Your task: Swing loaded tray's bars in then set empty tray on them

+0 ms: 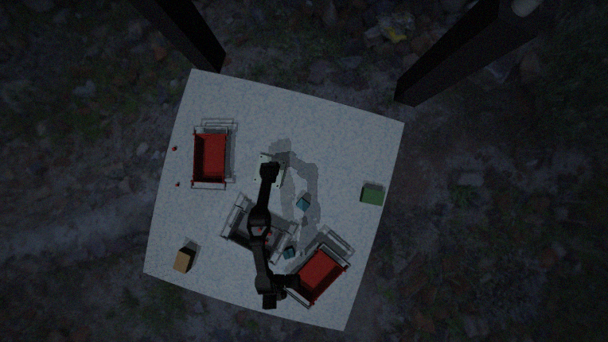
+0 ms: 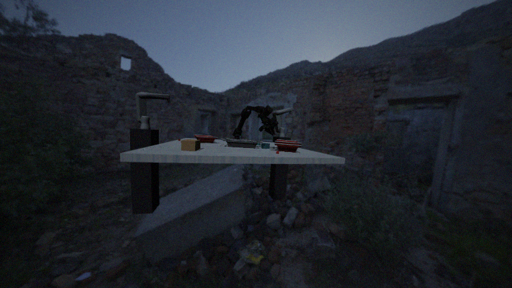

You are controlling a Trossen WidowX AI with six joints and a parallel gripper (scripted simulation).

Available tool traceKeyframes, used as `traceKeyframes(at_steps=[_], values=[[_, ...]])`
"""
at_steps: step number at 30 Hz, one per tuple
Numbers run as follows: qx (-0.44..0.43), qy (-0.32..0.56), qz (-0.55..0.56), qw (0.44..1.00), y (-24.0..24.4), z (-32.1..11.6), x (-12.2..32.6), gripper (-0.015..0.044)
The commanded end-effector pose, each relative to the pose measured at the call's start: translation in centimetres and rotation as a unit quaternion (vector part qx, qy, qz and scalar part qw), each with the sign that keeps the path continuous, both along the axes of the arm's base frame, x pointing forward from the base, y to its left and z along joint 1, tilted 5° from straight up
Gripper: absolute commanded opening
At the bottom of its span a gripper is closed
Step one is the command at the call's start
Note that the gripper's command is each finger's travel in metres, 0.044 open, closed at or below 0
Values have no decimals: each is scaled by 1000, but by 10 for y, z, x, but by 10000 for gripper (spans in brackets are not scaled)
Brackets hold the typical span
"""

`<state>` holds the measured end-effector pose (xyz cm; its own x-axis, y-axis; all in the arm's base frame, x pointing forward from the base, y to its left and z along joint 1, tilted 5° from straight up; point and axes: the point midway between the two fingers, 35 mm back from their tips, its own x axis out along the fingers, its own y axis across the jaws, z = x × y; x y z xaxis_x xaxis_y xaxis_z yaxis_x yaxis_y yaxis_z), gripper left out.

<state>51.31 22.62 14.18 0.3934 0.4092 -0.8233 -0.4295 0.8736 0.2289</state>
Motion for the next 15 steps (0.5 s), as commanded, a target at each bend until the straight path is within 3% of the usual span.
traceKeyframes(at_steps=[1, 5, 15], values=[[-100, 178, -205, 957, -33, -24, -72, 86], [-164, 229, -294, 913, -52, -27, -106, 86], [-165, 229, -296, 913, -52, -29, -106, 86]])
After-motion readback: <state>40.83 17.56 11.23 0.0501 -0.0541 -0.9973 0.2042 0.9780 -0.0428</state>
